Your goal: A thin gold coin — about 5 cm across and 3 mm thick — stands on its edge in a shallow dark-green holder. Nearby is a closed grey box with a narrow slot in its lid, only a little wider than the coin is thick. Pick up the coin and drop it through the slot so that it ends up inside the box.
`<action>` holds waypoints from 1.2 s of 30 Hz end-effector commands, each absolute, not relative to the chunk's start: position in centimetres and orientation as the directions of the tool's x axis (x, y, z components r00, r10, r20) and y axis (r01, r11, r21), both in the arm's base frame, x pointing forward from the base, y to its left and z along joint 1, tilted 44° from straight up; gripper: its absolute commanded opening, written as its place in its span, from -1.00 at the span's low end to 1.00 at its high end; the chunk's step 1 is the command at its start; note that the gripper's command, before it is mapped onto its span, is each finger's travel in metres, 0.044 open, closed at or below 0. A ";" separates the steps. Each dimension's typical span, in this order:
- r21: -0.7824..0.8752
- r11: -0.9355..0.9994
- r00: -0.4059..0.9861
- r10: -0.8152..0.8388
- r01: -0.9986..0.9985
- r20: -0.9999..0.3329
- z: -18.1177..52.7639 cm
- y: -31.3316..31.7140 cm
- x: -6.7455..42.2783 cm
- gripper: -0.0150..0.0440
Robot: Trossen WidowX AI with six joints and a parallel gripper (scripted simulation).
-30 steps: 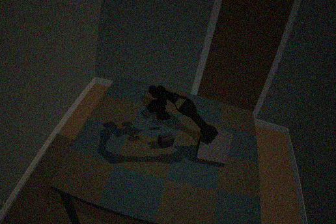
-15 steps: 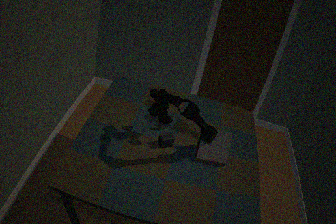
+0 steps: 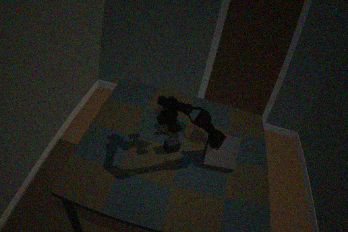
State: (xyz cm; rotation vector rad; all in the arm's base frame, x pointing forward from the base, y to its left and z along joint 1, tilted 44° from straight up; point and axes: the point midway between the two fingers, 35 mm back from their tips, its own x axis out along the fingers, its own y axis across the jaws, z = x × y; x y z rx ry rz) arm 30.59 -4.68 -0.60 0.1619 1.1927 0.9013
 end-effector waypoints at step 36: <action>0.557 0.652 0.075 0.681 -0.515 -0.728 1.6 -1.0 26.7 -0.49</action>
